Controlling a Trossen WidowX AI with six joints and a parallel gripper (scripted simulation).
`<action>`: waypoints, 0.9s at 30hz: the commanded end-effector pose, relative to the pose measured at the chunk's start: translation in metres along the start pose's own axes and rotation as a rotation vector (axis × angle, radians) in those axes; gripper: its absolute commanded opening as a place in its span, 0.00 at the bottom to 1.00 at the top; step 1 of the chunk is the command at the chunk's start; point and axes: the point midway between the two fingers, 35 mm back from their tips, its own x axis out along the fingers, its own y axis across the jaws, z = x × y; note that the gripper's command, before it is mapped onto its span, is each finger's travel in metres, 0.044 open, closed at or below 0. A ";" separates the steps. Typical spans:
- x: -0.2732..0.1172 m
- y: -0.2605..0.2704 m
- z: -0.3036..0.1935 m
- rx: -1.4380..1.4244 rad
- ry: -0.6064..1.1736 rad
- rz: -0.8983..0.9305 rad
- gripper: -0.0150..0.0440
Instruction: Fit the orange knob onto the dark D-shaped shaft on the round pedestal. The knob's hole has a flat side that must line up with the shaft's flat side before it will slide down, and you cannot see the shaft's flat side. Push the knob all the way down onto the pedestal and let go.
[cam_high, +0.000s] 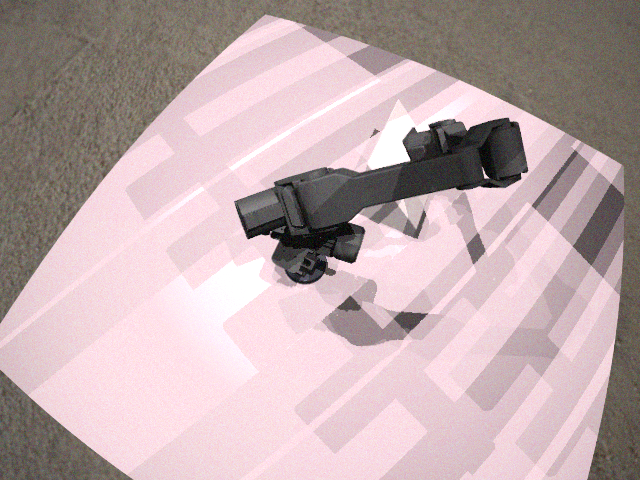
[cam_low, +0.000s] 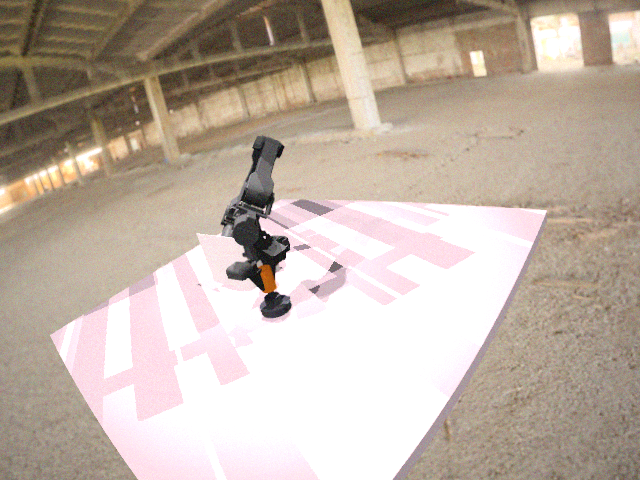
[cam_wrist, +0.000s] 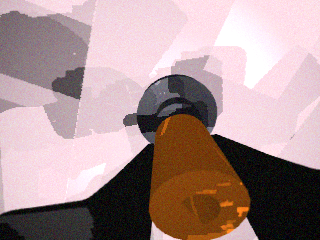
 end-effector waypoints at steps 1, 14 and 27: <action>-0.002 -0.002 0.000 -0.022 -0.004 -0.003 0.25; 0.004 0.000 0.000 -0.022 -0.004 -0.003 0.25; 0.005 0.000 0.000 -0.022 -0.004 -0.003 0.25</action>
